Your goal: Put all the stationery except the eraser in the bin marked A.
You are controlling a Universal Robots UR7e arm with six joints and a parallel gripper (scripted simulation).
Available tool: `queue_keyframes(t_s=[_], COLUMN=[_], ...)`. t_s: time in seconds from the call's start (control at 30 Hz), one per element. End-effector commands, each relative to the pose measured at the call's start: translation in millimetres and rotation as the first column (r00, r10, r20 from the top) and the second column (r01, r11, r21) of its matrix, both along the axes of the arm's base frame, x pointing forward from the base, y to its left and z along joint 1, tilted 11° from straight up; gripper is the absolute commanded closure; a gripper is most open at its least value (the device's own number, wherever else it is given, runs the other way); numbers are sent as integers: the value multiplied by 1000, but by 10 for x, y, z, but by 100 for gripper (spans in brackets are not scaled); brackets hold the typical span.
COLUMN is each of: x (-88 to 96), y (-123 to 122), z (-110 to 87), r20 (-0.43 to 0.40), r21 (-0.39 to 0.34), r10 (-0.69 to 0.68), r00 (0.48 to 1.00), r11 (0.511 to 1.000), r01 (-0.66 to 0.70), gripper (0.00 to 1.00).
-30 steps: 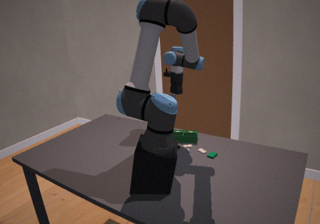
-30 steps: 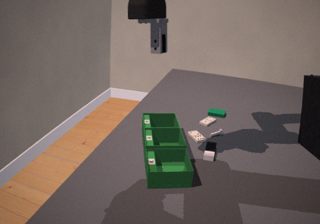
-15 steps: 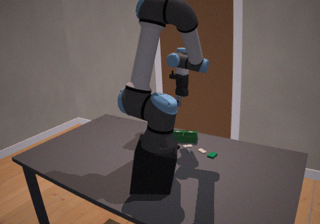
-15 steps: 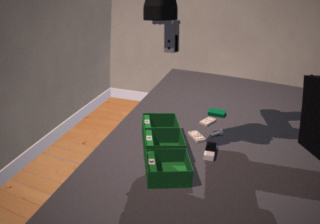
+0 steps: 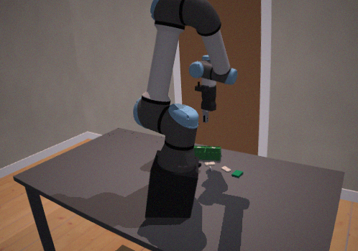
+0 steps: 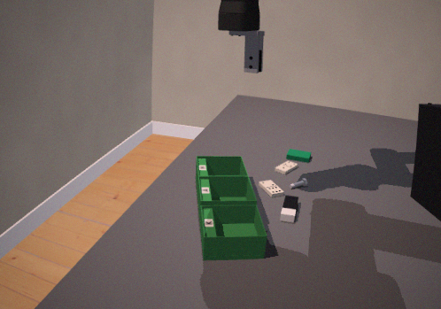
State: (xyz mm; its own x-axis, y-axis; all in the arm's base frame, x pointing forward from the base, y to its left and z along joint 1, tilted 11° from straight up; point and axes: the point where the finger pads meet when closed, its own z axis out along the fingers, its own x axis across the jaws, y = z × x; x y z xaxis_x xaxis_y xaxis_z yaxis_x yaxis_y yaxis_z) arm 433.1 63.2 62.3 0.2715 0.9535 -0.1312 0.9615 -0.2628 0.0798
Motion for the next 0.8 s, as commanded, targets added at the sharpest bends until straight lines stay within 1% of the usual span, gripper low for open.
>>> queue_keyframes(t_s=[0.0, 0.03, 0.07, 0.13, 0.37, 0.4, 0.47, 0.6, 0.63, 0.7, 0.77], x=[-126, -126, -176, -276, -279, -334, -441, -441, -500, -611, -611], y=[-199, -199, -269, -400, -405, -470, -593, -594, -656, -767, -767], z=[3, 3, -1, -11, -11, -17, -30, -30, -38, -56, -56], r20=[6, 6, 7, 7, 7, 7, 8, 8, 6, 6, 6], r21=[-2, -2, -12, -11, -11, -21, -20, -20, -32, -31, -31], r10=[29, 29, 65, 65, 65, 100, 100, 100, 135, 135, 136], r00=[1000, 1000, 998, 998, 998, 995, 995, 995, 991, 991, 991], r11=[1000, 1000, 998, 998, 998, 995, 995, 995, 990, 990, 990], r01=[-29, -29, -64, -65, -65, -100, -100, -100, -135, -135, -135], gripper=[69, 69, 69, 69, 69, 69, 69, 69, 69, 69, 69])
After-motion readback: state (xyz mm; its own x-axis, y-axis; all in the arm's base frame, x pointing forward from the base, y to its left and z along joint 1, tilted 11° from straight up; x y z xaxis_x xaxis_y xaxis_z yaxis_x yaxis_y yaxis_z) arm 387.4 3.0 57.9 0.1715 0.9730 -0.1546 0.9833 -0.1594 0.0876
